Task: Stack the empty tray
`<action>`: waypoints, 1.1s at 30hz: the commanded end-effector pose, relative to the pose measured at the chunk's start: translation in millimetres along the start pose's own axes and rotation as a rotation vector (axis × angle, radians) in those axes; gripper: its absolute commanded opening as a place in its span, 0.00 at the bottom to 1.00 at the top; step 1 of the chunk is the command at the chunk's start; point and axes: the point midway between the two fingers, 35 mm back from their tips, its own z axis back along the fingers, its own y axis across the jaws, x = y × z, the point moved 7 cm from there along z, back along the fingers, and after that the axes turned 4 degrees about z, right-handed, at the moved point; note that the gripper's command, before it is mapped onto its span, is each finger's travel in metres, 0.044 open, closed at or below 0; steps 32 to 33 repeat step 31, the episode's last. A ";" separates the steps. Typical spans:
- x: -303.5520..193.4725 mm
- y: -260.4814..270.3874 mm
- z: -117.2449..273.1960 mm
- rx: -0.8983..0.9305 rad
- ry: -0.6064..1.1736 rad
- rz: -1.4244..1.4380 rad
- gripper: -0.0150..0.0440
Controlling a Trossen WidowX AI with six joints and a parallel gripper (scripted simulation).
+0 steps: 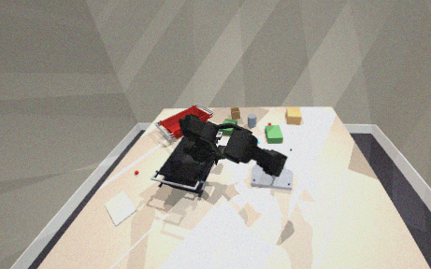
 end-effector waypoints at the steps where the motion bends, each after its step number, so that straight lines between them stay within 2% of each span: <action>1: 0.4 0.6 -0.8 0.006 0.001 -0.005 1.00; 11: -0.6 -1.8 8.6 0.000 0.002 -0.001 1.00; 28: -0.9 -2.8 101.5 0.007 0.006 -0.007 1.00; 33: -0.3 -1.4 109.8 0.008 0.004 -0.007 1.00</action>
